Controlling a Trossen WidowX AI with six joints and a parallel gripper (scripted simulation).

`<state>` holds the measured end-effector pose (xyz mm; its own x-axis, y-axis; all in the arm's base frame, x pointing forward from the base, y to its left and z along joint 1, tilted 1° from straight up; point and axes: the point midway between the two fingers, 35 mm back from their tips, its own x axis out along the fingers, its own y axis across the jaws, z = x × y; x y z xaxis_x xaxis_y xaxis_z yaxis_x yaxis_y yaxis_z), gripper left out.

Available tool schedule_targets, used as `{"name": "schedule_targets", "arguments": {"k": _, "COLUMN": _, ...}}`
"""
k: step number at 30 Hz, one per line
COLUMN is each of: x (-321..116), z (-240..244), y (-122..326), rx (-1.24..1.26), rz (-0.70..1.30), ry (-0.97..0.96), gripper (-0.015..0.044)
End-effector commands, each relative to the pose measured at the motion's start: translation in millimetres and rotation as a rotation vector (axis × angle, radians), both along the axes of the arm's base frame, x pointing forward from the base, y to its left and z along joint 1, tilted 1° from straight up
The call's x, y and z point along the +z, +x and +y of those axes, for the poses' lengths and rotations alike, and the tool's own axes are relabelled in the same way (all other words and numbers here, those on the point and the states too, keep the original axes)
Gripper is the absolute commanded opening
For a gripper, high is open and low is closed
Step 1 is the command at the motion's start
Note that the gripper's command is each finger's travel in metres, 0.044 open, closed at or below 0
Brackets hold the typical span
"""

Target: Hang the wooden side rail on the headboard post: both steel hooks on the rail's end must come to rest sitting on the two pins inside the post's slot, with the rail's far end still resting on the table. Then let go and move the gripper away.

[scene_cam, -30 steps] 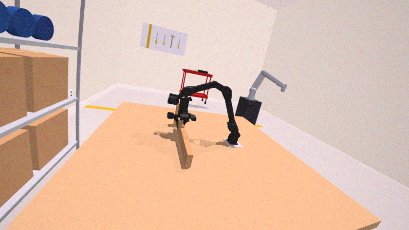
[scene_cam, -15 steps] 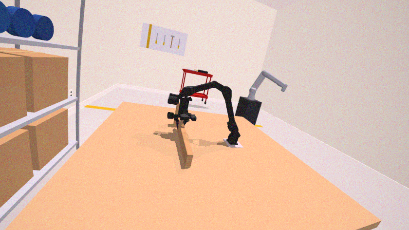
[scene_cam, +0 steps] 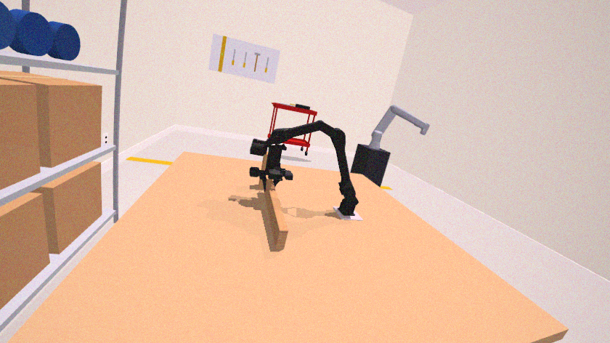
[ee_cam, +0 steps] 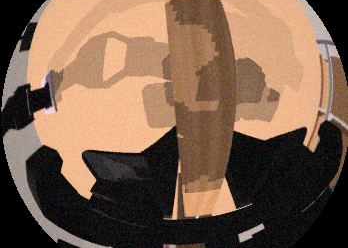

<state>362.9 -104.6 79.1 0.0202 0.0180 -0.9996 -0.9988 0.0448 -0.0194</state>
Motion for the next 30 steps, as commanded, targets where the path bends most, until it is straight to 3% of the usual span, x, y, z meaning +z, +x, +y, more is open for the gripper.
{"name": "schedule_targets", "arguments": {"k": 1, "x": 2.5, "z": -1.7, "y": 2.1, "rx": 0.003, "rz": -0.007, "ry": -0.005, "gripper": 0.0}}
{"name": "schedule_targets", "arguments": {"k": 30, "x": 1.1, "z": -4.7, "y": -0.1, "rx": 0.003, "rz": -0.007, "ry": -0.005, "gripper": 0.0}}
